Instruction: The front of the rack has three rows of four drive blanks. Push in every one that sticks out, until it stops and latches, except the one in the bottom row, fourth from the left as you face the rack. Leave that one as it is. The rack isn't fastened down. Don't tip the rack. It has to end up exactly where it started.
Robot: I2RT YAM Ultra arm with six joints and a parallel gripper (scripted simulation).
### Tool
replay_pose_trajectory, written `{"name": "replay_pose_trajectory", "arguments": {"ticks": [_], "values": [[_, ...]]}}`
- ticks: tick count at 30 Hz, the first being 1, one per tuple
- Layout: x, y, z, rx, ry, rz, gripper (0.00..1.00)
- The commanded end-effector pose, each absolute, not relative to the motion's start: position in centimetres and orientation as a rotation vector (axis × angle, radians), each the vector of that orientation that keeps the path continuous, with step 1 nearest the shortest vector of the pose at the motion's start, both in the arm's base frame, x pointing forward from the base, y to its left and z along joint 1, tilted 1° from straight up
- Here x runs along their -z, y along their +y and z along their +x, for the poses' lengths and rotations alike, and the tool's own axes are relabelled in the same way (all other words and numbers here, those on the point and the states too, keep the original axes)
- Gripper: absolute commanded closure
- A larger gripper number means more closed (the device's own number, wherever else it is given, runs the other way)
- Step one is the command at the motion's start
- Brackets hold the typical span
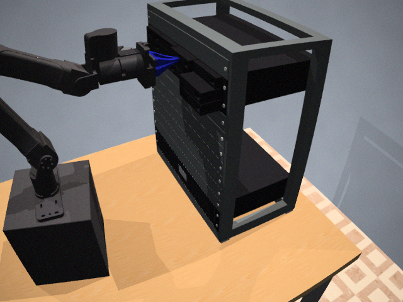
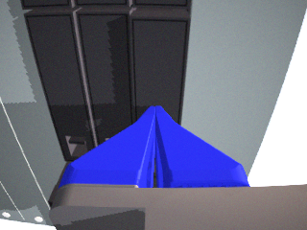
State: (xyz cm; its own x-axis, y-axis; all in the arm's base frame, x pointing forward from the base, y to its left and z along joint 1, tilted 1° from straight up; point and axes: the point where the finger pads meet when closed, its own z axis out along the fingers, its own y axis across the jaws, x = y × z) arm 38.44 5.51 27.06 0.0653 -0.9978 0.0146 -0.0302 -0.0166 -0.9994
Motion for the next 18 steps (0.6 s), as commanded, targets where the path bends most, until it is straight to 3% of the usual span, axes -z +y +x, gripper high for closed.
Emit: {"name": "replay_pose_trajectory", "arguments": {"ticks": [1,18], "values": [[-29.75,5.31,39.25,1.178,1.145,-1.208,1.0],[-29.89,5.25,39.56,1.18,1.147,-1.207,1.0]]}}
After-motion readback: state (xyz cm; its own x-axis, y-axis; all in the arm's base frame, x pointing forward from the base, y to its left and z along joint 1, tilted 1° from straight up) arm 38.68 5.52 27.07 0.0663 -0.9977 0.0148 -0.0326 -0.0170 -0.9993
